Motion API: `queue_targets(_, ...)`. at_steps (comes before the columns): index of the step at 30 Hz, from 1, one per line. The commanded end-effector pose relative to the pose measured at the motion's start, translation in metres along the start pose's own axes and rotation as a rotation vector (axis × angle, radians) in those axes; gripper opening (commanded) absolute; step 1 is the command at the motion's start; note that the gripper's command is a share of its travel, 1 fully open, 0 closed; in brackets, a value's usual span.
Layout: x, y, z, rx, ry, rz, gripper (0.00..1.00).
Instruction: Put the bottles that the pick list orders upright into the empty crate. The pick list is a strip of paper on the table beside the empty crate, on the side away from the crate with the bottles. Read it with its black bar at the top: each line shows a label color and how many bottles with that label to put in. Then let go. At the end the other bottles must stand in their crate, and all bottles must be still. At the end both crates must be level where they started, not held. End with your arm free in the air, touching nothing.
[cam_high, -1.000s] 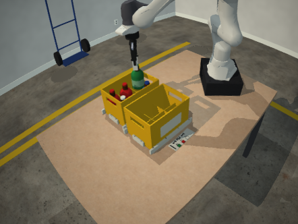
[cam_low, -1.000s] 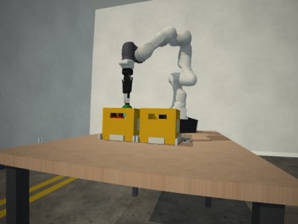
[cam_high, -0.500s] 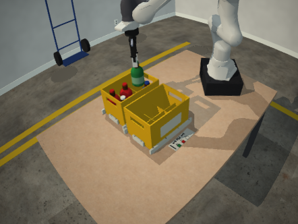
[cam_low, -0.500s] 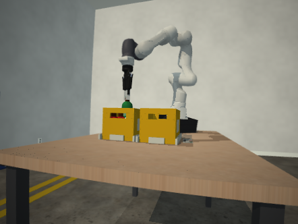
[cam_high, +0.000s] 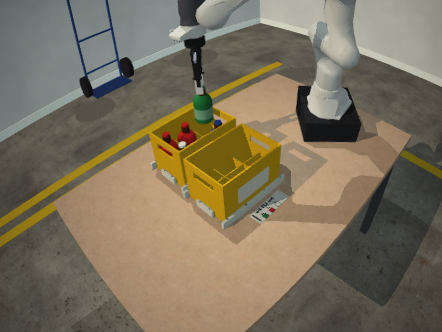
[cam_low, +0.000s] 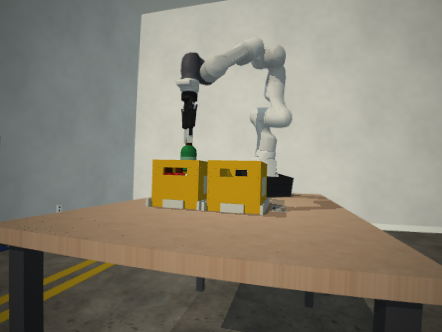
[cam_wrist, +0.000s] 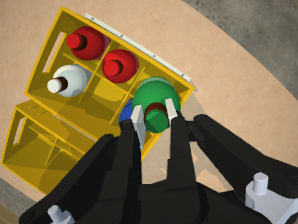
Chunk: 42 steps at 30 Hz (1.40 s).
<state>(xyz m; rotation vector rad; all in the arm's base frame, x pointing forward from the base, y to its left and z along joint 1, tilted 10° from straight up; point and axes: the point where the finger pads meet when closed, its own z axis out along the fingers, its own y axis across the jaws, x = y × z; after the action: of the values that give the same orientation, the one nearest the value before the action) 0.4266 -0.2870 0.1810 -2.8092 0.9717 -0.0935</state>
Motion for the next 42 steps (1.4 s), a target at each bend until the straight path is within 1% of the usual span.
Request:
queue_targets(1,0.001,0.002,-0.010,0.000,0.004,0.012,0.00)
queue_targets(29,0.001,0.002,-0.054,0.000,0.004,0.012,0.00)
queue_targets(42,0.001,0.002,-0.054,0.000,0.004,0.012,0.00)
